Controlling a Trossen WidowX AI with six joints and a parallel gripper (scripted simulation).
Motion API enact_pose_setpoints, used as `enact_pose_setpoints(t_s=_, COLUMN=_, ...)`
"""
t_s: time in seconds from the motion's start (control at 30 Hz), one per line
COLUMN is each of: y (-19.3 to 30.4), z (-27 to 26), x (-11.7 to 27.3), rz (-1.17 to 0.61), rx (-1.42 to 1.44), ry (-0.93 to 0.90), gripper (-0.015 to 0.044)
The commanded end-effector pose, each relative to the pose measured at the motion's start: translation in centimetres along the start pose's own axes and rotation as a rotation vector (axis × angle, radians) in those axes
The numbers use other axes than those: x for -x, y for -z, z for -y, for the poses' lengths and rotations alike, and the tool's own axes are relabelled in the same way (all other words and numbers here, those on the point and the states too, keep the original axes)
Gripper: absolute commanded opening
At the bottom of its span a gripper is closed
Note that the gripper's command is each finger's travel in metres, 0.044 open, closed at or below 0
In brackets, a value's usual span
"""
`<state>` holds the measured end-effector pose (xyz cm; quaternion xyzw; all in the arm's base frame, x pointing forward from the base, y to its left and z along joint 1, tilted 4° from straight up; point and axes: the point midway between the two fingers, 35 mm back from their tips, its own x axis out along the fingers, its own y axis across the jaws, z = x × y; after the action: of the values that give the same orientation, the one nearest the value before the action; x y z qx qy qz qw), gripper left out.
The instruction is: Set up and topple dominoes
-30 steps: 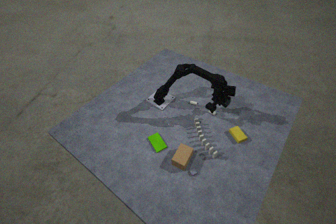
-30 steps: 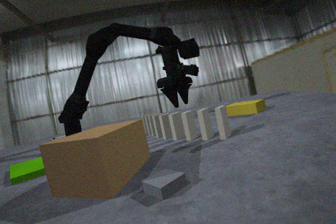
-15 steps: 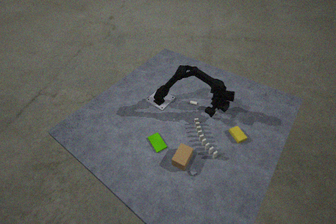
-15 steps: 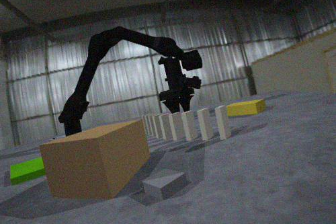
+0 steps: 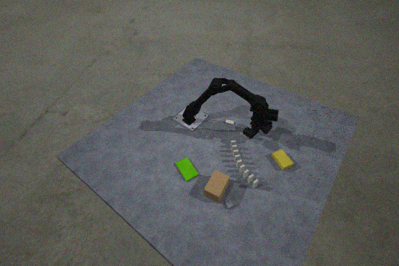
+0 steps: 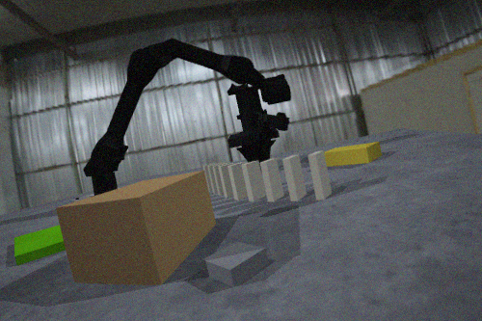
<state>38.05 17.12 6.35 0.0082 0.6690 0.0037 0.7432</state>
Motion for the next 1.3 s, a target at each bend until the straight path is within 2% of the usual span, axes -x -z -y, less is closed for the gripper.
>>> enact_pose_setpoints(t_s=0.0, y=0.0, z=0.0, x=-0.1, rz=0.001, rx=0.004, ry=0.001, gripper=0.0151)
enact_pose_setpoints(t_s=0.07, y=0.0, z=0.0, x=-0.1, rz=0.001, rx=0.004, ry=0.001, gripper=0.0107)
enact_pose_setpoints(t_s=0.4, y=0.0, z=0.0, x=0.1, rz=0.001, rx=0.004, ry=0.001, gripper=0.0107)
enact_pose_setpoints(t_s=0.7, y=0.3, z=-0.2, x=9.7, rz=0.0, rx=0.004, ry=0.001, gripper=0.0107)
enact_pose_setpoints(t_s=0.8, y=0.3, z=-0.2, x=11.8, rz=0.0, rx=0.004, ry=0.001, gripper=0.0107)
enact_pose_setpoints(t_s=0.93, y=0.3, z=-0.3, x=11.9, rz=0.0, rx=-0.004, ry=0.001, gripper=0.0107)
enact_pose_setpoints(t_s=1.1, y=-0.9, z=-2.4, x=12.0, rz=0.001, rx=-0.194, ry=-0.001, gripper=0.0107)
enact_pose_setpoints(t_s=1.27, y=-0.9, z=-2.5, x=12.0, rz=0.001, rx=-0.202, ry=-0.001, gripper=0.0107)
